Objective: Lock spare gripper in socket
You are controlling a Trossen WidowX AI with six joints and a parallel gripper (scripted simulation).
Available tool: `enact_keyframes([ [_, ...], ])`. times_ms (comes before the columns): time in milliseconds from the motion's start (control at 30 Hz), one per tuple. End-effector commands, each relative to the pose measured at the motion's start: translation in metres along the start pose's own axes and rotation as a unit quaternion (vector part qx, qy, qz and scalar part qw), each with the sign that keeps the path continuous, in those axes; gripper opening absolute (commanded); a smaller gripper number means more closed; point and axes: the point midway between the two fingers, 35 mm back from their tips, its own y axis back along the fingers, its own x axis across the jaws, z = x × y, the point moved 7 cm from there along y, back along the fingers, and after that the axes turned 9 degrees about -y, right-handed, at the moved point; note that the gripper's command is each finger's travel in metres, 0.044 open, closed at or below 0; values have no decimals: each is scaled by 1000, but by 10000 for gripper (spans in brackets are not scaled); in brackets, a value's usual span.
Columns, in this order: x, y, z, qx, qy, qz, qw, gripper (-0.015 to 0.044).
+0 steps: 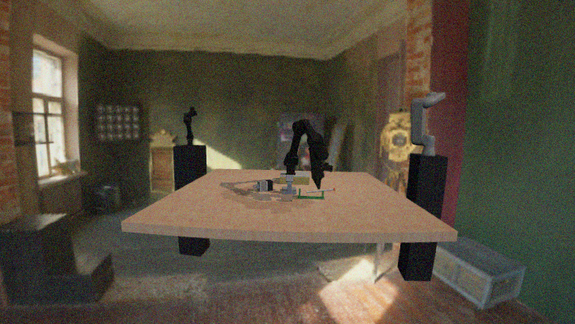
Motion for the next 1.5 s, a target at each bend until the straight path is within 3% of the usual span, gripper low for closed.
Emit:
enact_keyframes([
  [0, 0, -9, -2, 4, 1, 3, 1000, 180],
  [800, 0, -37, -7, 4, 1, 3, 1000, 180],
  [1000, 0, -37, -7, 4, 1, 3, 1000, 23],
  [1467, 1, -27, -5, 3, 0, 4, 1000, 0],
])
